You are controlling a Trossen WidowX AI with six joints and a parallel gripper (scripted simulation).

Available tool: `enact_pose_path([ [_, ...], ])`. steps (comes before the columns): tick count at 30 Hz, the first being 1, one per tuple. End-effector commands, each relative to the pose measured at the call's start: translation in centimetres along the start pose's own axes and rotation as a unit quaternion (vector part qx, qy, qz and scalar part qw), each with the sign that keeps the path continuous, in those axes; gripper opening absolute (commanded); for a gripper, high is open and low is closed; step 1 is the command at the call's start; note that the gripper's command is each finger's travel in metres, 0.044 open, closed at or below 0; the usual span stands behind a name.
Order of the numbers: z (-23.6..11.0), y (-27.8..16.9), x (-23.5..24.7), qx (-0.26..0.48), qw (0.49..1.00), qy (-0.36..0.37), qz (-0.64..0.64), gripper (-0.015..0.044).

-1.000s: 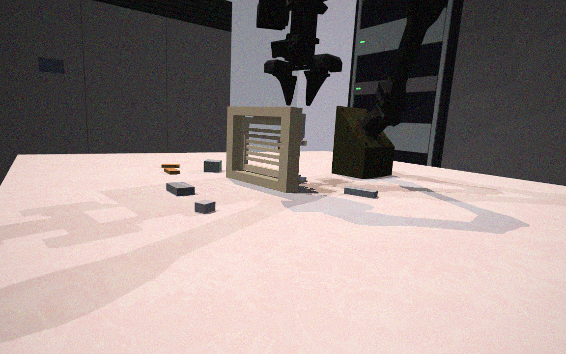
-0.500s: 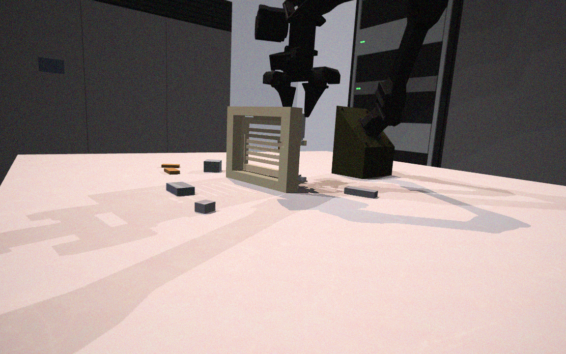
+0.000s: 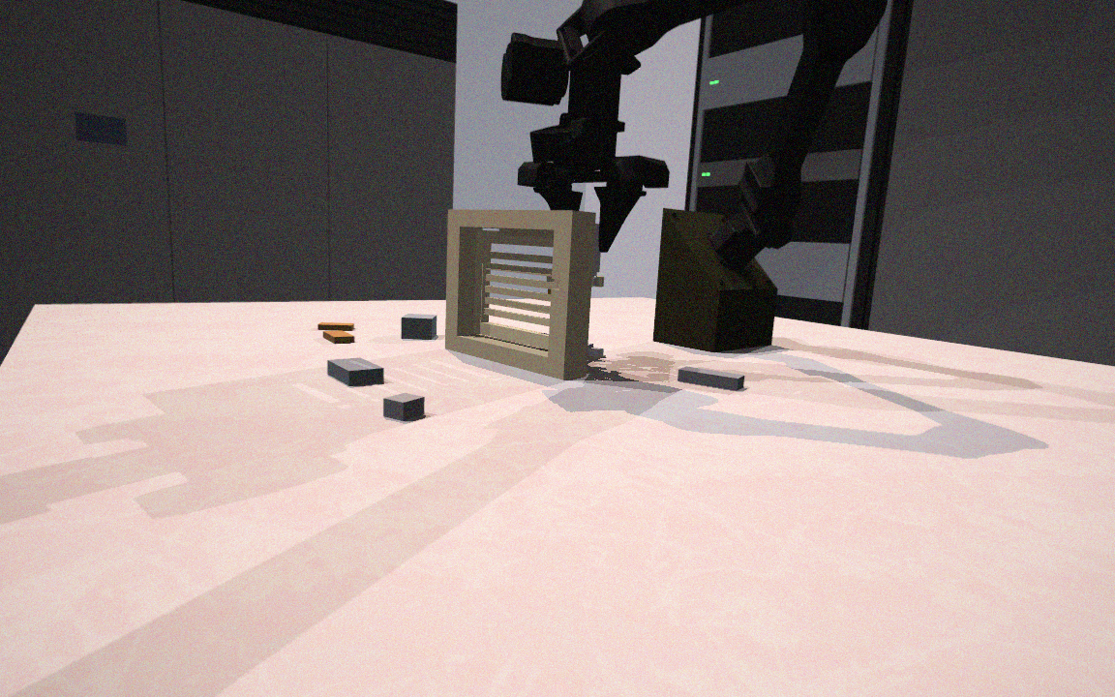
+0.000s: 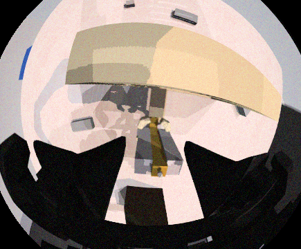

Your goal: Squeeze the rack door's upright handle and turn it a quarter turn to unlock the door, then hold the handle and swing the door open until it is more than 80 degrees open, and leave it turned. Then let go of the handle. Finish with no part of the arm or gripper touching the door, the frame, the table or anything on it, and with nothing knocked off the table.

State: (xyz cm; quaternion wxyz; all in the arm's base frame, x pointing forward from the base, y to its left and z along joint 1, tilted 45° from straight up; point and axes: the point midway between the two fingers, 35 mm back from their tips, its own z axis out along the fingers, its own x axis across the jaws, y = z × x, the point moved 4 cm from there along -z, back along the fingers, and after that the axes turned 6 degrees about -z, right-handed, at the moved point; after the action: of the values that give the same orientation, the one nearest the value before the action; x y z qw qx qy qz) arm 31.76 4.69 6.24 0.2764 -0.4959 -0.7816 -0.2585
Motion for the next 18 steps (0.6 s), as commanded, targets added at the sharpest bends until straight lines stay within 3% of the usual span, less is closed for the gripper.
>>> enact_pose_path([
  [1,0.87,-0.23,-0.02,0.002,1.0,0.004,0.005,0.028],
  [6,1.4,-0.29,0.02,0.002,1.0,0.004,0.005,0.028],
  [13,1.4,-0.29,0.02,0.002,1.0,0.004,0.005,0.0097],
  [18,1.4,-0.29,0.02,0.002,1.0,0.004,0.005,0.0063],
])
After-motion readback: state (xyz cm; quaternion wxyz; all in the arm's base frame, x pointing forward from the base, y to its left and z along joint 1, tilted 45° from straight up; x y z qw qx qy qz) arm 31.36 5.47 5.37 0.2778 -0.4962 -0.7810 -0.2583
